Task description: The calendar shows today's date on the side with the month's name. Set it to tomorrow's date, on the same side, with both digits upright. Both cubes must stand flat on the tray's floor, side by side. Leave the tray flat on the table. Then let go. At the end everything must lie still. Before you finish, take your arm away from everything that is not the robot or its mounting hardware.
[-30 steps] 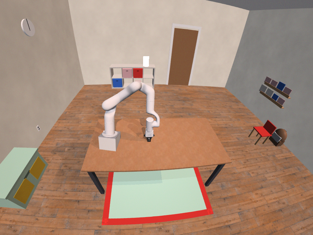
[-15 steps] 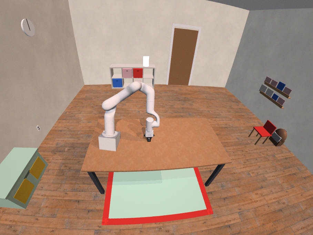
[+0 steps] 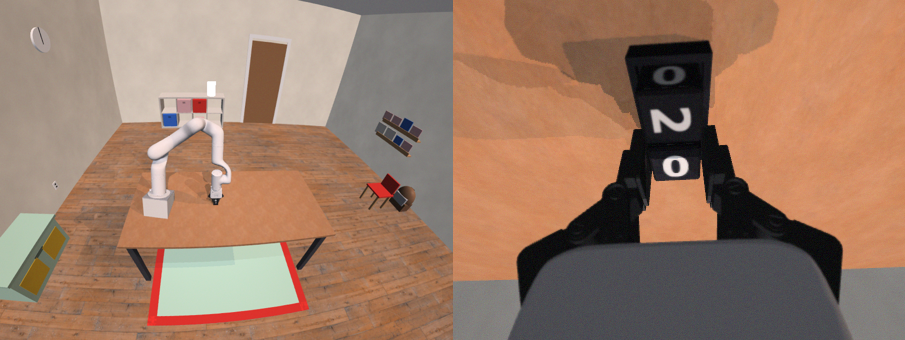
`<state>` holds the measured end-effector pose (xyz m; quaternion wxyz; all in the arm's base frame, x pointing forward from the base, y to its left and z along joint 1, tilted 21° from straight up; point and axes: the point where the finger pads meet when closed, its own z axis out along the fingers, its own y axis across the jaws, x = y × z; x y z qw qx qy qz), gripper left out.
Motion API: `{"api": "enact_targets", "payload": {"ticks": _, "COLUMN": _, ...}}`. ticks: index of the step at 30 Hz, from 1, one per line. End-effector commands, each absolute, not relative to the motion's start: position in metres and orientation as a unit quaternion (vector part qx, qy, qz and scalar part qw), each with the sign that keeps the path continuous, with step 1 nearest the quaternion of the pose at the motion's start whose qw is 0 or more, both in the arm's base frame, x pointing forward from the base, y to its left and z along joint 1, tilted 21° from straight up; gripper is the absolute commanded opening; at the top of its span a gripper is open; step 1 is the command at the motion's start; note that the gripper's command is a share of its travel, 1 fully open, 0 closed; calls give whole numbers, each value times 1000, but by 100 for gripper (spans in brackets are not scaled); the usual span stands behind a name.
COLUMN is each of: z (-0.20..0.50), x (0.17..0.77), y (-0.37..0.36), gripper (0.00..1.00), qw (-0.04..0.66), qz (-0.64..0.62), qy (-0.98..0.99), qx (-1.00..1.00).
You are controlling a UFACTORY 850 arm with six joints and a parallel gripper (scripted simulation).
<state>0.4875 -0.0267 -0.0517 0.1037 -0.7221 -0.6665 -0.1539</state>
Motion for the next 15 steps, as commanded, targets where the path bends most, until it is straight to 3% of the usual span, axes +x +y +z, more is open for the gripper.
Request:
{"api": "enact_targets", "payload": {"ticks": 1, "z": -51, "x": 488, "y": -27, "gripper": 39, "qw": 103, "qz": -154, "qy": -666, "qx": -722}}
{"api": "enact_targets", "payload": {"ticks": 5, "z": -51, "x": 488, "y": -27, "gripper": 47, "qw": 103, "qz": -154, "qy": -666, "qx": -722}}
{"api": "enact_targets", "payload": {"ticks": 15, "z": -51, "x": 488, "y": -27, "gripper": 47, "qw": 103, "qz": -154, "qy": -666, "qx": -722}}
